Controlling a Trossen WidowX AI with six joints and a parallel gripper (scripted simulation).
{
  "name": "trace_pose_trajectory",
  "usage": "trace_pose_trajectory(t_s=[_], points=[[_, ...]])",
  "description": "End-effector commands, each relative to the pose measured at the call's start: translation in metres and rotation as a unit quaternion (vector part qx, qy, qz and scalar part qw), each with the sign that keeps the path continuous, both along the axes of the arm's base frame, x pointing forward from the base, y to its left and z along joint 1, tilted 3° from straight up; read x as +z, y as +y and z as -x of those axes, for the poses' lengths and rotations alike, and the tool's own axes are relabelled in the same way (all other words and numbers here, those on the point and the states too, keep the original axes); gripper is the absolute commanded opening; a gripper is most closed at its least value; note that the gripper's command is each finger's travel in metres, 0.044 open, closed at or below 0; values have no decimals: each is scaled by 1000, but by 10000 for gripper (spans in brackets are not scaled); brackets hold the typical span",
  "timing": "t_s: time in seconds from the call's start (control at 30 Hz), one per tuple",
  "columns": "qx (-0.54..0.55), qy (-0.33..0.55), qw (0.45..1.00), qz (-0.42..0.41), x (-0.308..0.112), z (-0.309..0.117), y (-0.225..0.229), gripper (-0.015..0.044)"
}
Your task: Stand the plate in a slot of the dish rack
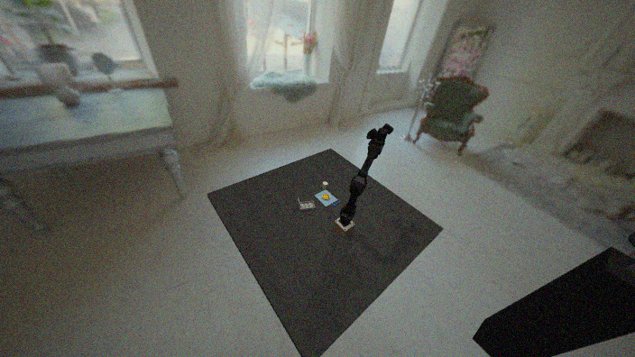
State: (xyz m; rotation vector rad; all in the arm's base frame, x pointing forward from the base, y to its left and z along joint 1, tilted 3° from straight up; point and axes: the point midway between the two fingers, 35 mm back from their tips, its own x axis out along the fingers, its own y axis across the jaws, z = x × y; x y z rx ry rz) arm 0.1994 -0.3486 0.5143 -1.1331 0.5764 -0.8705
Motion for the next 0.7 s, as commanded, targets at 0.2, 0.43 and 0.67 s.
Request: trace_pose_trajectory(t_s=[0.2,0.43,0.67], points=[[47,9,987,-152,-76,-56,6,400],[72,28,962,-261,-132,-93,27,400],[87,54,926,-363,-187,-126,60,400]])
